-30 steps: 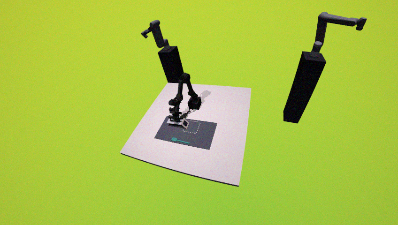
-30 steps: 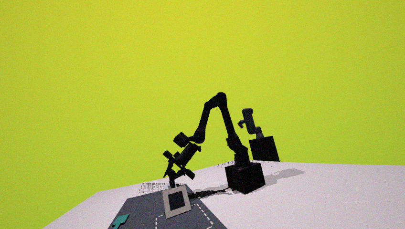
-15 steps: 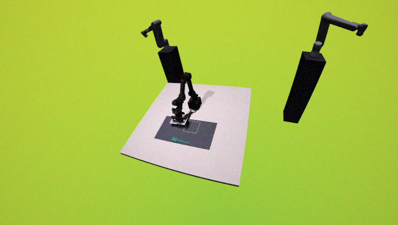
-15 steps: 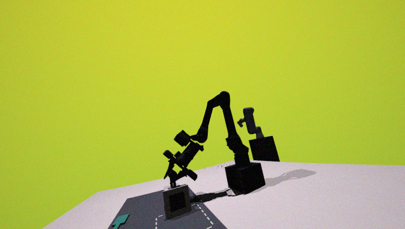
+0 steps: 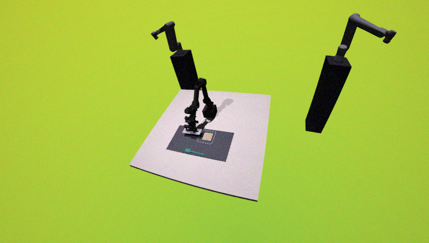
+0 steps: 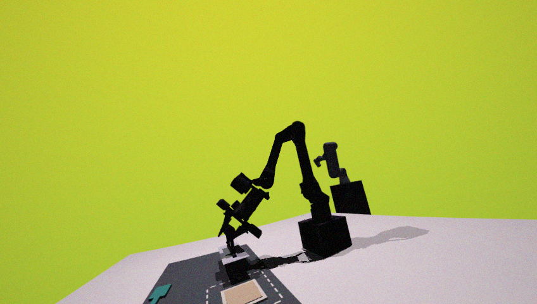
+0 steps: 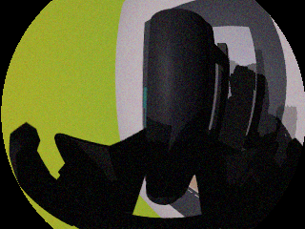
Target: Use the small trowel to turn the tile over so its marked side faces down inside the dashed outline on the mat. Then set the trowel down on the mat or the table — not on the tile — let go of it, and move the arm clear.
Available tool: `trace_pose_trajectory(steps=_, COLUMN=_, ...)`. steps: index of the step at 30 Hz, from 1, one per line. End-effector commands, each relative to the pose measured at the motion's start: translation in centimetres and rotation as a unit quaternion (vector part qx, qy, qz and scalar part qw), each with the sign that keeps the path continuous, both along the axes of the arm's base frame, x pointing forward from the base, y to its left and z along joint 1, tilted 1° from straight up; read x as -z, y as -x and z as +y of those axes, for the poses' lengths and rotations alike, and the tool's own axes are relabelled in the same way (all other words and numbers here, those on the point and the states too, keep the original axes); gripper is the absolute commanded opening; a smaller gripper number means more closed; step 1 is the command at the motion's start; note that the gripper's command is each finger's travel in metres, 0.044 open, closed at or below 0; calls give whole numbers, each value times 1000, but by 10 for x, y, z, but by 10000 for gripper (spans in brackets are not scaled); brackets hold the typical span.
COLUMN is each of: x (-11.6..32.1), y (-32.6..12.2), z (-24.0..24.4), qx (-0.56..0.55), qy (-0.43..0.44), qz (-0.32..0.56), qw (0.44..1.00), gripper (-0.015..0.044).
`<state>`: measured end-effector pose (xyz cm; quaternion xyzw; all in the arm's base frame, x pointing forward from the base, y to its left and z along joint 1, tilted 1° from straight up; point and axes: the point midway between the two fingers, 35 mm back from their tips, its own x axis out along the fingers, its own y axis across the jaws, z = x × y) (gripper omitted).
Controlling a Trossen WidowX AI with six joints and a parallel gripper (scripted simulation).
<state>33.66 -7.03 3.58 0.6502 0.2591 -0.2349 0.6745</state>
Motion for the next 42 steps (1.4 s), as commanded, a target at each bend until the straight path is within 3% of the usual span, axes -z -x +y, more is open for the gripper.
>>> trace_pose_trajectory(steps=1, x=-16, y=-7, z=-15, qx=-3, qy=6, qz=-14, qw=1000, gripper=0)
trace_pose_trajectory(steps=9, x=-32, y=-6, z=-43, qx=-3, qy=7, qz=-16, qw=1000, gripper=0)
trace_pose_trajectory(steps=42, x=-32, y=-6, z=-44, qx=-3, qy=7, qz=-16, qw=1000, gripper=0)
